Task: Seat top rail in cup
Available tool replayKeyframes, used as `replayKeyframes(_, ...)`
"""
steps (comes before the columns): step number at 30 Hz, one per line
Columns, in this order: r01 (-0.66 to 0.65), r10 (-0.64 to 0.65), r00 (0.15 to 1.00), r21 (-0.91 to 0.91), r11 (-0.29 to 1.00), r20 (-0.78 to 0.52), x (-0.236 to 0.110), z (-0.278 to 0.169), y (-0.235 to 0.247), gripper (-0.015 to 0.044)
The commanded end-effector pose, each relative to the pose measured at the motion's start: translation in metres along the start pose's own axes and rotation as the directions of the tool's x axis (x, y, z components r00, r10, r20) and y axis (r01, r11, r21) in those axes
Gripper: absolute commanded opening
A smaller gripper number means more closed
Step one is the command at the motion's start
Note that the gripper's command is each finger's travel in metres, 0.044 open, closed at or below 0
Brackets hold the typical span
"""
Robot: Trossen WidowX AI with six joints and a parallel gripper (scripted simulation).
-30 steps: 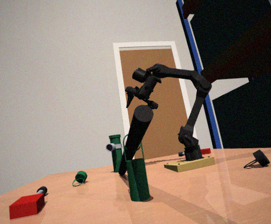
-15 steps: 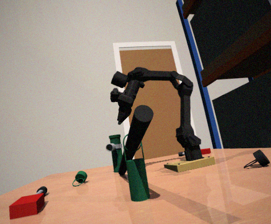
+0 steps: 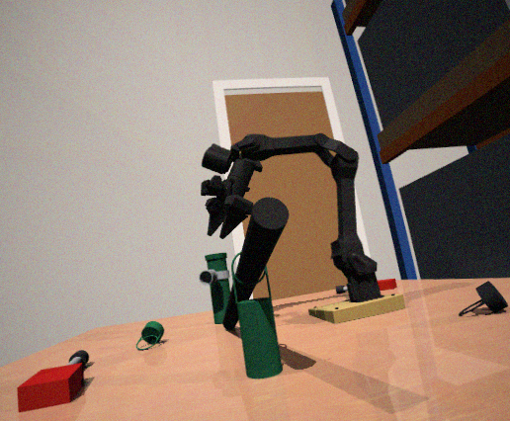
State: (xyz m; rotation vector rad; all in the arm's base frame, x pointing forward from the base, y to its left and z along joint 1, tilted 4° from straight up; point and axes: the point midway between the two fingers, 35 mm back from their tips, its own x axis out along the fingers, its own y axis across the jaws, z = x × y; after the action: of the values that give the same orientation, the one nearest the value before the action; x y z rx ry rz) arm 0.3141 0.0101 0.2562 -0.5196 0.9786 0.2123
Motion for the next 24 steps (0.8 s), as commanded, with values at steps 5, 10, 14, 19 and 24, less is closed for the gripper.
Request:
replayKeyframes(5, 0.039, -0.075, 0.996, -0.580, 0.813, -0.039, 0.022, -0.019, -0.071, 0.0440)
replayKeyframes(10, 0.022, -0.106, 0.993, -0.763, 0.646, -0.060, 0.029, -0.033, -0.099, 0.0440)
replayKeyframes(14, 0.022, -0.106, 0.993, -0.763, 0.646, -0.060, 0.029, -0.033, -0.099, 0.0440)
replayKeyframes(19, 0.022, -0.106, 0.993, -0.763, 0.646, -0.060, 0.029, -0.033, -0.099, 0.0440)
replayKeyframes(24, 0.023, -0.106, 0.993, -0.763, 0.646, -0.060, 0.033, -0.035, -0.098, 0.0440)
